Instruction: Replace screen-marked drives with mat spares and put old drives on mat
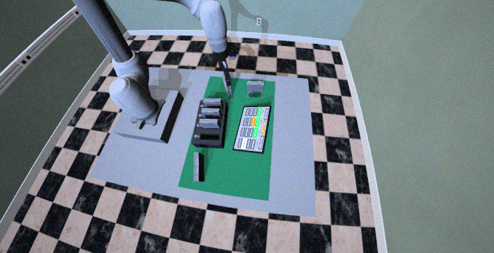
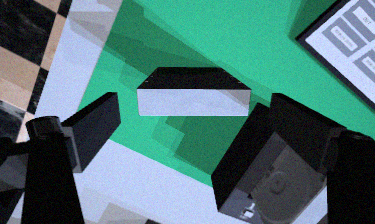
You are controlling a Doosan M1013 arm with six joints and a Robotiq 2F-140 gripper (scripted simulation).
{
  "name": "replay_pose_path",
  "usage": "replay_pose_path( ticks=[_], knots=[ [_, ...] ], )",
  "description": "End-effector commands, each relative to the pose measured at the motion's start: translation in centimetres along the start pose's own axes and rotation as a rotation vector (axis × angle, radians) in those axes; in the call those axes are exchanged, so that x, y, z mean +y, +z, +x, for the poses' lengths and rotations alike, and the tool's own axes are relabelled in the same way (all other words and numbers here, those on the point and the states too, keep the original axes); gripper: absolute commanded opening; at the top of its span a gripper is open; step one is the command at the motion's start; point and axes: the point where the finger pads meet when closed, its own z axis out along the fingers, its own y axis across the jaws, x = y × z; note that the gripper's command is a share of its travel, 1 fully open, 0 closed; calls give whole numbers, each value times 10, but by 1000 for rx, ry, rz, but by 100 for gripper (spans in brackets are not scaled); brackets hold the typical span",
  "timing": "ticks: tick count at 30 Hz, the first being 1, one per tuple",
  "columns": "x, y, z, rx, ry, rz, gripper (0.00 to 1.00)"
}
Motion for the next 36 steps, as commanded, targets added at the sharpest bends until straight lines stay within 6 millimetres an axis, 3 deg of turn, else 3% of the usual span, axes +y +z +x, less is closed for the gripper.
replay_pose_path(
  ticks=[1,36],
  knots=[
    [0,3,0,1,0,0,89],
    [0,67,0,1,0,0,89]
  ],
)
